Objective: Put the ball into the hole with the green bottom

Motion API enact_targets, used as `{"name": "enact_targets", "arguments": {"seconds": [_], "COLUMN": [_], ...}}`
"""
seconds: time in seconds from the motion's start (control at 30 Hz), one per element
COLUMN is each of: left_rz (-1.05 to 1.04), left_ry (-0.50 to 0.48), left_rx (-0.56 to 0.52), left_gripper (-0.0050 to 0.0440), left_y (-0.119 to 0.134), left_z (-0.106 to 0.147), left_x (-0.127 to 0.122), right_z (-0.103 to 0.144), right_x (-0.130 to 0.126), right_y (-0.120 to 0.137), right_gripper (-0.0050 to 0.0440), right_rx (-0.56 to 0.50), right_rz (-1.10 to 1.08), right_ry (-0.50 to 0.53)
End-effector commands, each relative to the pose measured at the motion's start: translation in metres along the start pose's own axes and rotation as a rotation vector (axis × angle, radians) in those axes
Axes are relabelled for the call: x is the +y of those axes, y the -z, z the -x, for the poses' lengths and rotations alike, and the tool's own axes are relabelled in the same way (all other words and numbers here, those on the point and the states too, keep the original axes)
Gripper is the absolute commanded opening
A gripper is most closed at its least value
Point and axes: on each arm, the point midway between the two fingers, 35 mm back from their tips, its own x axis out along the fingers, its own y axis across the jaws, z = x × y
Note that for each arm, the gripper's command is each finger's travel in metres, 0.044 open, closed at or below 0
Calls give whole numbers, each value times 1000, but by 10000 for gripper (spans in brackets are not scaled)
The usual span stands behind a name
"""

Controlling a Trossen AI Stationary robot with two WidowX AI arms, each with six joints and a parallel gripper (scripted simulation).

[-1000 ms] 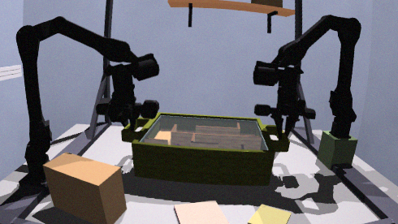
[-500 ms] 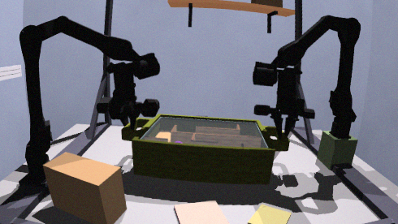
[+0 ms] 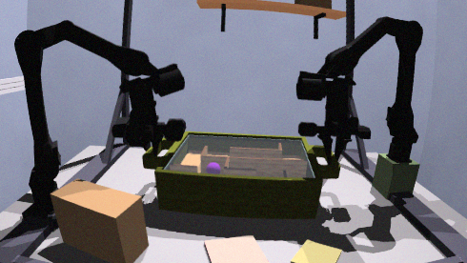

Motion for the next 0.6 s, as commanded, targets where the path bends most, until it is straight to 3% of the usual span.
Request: {"name": "enact_targets", "arguments": {"seconds": [0.0, 0.1, 0.17, 0.27, 0.3, 0.33, 0.57], "left_rz": [5, 5, 3, 8, 7, 10, 9], "left_ry": [17, 25, -8, 27, 16, 34, 86], "left_rx": [-36, -25, -60, -82, -92, -96, -74], "left_gripper": [-50, -50, -50, -50, -50, -50, -50], "left_y": [-1, -1, 0, 4, 3, 5, 5], "left_z": [20, 17, 24, 8, 22, 8, -4], "left_x": [-14, -11, -14, -2, -11, -1, 1], "right_z": [4, 8, -2, 11, 2, 11, 26], "right_x": [-6, -4, -6, 2, -2, 1, 5], "right_y": [7, 10, 6, 17, 13, 20, 21], "right_gripper": [-50, -50, -50, -50, -50, -50, -50], "right_rx": [7, 25, -20, -37, -47, -47, -23], "right_rz": [23, 22, 31, 18, 26, 17, 0], "right_ry": [-48, -40, -69, -29, -59, -17, 36]}}
